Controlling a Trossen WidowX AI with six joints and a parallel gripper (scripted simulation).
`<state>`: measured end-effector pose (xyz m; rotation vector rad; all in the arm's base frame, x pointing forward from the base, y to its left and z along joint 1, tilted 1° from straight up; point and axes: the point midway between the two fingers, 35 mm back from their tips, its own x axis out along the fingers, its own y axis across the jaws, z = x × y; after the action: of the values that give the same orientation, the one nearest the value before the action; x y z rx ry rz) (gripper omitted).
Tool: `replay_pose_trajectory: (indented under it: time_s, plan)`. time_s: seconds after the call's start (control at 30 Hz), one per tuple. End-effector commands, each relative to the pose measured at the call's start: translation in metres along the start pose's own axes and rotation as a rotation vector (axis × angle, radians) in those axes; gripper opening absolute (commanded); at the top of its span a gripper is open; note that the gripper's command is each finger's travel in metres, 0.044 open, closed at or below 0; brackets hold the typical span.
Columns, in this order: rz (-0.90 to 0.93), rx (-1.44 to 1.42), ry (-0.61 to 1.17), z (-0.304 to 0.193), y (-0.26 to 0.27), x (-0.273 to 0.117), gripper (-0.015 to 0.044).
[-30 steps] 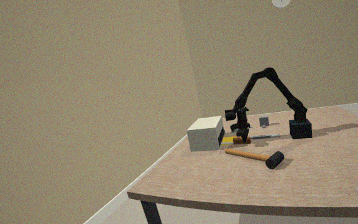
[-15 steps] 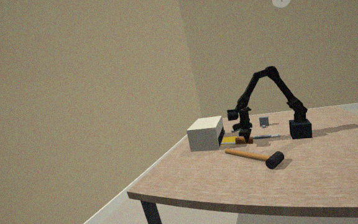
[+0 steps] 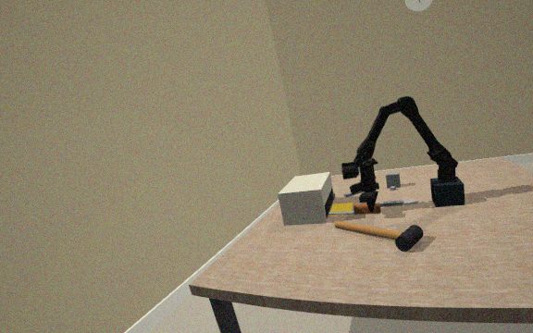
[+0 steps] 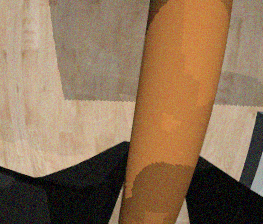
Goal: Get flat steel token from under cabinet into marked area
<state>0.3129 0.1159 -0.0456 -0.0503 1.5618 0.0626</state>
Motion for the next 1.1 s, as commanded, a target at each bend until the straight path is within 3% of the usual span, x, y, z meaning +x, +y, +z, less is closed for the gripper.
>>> replay_pose_trajectory:
  time_s: [0.0,1.07]
  plan:
    - [-0.001,0.003,0.005,-0.007,0.0,0.001,0.0]
    - [-0.001,0.003,0.008,-0.043,0.001,0.001,0.0]
